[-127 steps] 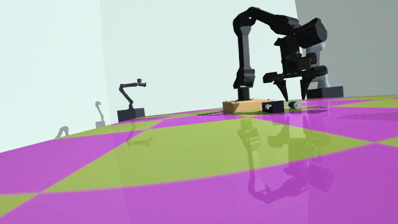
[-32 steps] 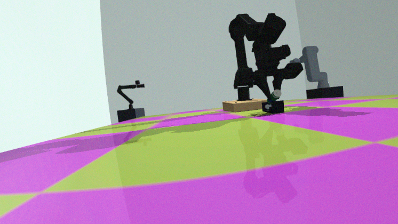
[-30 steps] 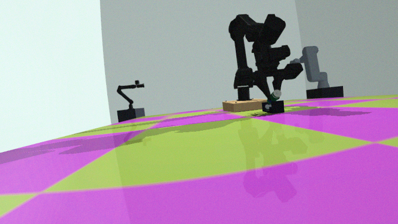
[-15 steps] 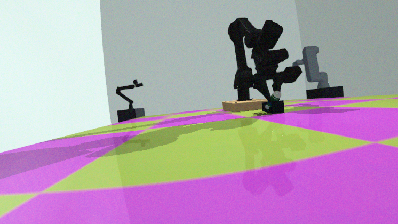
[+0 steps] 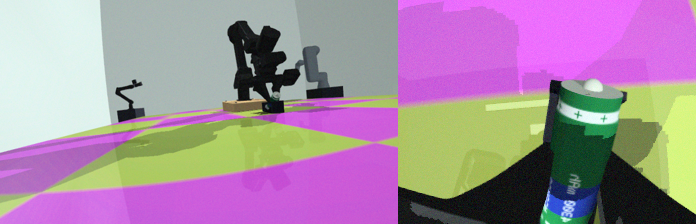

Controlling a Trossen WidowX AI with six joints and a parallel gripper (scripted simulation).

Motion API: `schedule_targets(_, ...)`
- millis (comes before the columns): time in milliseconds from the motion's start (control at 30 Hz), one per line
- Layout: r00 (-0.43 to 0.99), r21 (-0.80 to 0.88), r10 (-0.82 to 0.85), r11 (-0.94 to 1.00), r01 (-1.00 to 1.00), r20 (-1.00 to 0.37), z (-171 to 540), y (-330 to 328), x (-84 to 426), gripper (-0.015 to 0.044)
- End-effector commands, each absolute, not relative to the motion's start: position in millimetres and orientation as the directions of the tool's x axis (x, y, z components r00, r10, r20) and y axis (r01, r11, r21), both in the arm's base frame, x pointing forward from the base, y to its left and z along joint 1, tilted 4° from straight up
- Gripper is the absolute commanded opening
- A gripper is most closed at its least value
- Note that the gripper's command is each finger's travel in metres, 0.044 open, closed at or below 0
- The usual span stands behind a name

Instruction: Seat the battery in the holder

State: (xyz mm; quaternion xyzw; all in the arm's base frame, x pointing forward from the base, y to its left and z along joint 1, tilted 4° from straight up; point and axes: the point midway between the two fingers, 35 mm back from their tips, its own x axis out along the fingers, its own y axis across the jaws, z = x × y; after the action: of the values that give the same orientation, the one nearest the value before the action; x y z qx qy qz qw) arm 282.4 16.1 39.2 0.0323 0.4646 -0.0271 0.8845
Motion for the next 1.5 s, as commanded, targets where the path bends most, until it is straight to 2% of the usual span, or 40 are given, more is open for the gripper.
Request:
schedule_targets(0,0.573,0.032,-0.022,0.996,0.084,-0.819,37.2,15.3,280.0,0.0073)
schedule_targets(1467,0.558,0.037,-0.013,0.996,0.079,-0.830,31.7,17.0,256.8,0.0073)
